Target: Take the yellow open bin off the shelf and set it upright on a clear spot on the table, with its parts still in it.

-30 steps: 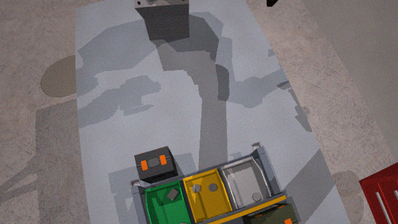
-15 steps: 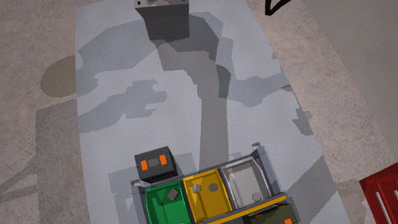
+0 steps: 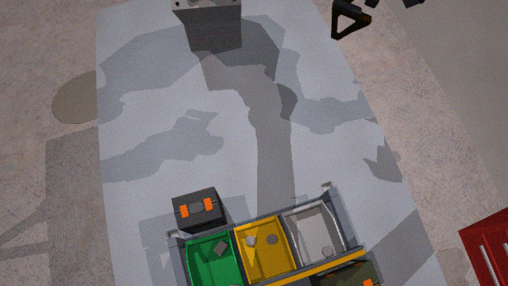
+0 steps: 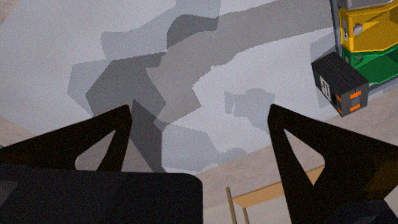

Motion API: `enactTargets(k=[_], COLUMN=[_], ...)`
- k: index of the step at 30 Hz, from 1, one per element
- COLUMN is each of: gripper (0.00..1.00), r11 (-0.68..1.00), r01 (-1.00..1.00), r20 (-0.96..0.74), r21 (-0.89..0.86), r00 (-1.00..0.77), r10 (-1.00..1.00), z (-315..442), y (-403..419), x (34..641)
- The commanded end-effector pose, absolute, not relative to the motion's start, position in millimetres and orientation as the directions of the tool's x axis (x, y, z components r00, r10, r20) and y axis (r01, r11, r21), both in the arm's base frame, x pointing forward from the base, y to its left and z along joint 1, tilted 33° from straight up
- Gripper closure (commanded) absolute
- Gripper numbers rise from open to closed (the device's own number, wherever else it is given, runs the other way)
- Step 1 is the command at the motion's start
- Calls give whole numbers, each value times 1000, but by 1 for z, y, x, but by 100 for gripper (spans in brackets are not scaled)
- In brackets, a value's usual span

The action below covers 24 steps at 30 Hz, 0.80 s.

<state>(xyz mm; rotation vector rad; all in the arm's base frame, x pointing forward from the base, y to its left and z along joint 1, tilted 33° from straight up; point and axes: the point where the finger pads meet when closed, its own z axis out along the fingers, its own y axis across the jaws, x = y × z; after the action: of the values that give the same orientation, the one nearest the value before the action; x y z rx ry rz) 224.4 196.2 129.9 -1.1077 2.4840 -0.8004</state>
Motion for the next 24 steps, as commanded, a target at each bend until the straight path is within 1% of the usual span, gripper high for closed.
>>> enactTargets(k=[1,11,13,14,16,24], gripper=[0,0,0,0,0,0], r11=[673,884,884,889,924,959], r01=[-477,-196,-196,-173,-94,195], r20=[-154,-301,-301,-285,-338,-410], r21=[-565,-424,-424,-425,-370,-205], r00=[-741,-890,-890,-906,-913,-907], r10=[-654,-342,-342,-312,-228,97], z=[139,139,139,127,140,143], y=[206,191,191,179,184,160], x=[247,291,291,287,306,347])
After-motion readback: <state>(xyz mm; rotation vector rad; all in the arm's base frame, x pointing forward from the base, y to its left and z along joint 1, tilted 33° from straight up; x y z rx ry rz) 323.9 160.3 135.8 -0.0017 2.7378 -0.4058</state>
